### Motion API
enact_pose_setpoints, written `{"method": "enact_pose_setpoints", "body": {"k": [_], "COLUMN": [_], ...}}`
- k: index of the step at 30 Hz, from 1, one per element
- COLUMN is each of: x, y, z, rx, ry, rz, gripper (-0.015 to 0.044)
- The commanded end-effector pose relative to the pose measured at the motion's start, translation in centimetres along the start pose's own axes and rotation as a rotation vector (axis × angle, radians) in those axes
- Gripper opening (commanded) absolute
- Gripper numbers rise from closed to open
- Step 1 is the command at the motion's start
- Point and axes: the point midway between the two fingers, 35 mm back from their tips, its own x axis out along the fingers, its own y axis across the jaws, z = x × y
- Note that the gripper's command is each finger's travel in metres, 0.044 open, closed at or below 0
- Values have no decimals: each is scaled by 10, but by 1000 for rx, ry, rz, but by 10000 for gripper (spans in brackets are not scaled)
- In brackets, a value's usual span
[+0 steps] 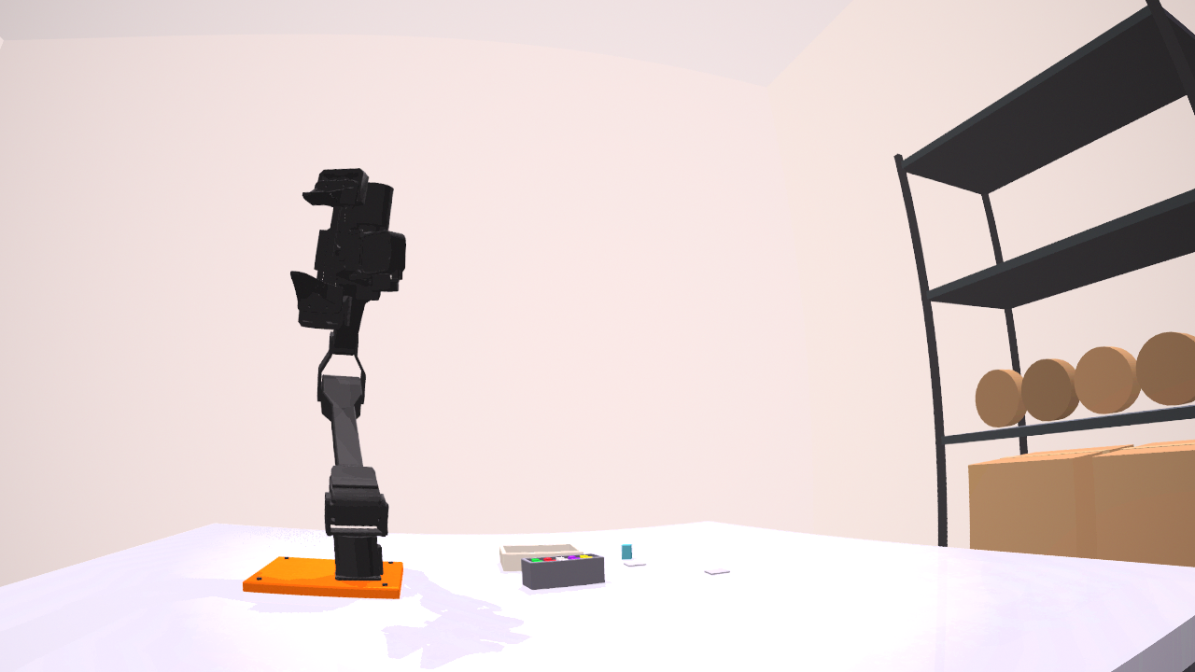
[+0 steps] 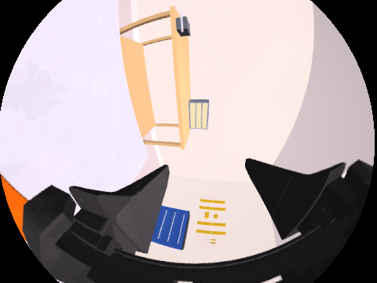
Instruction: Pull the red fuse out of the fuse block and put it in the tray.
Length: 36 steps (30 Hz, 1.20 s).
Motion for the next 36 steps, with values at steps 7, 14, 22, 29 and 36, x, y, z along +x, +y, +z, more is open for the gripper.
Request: {"method": "enact_pose_setpoints", "body": {"k": [7, 14, 22, 29, 36], "x": [12, -23, -105, -197, -271], "y": [36, 100, 184, 260, 314], "z": [89, 182, 256, 269, 254], "rx": [-171, -387, -777, -1183, -1530], "ry": [-305, -656, -1035, -1313, -1465], "rz": [160, 369, 556, 688, 772], "gripper": [216, 69, 69, 69, 69]}}
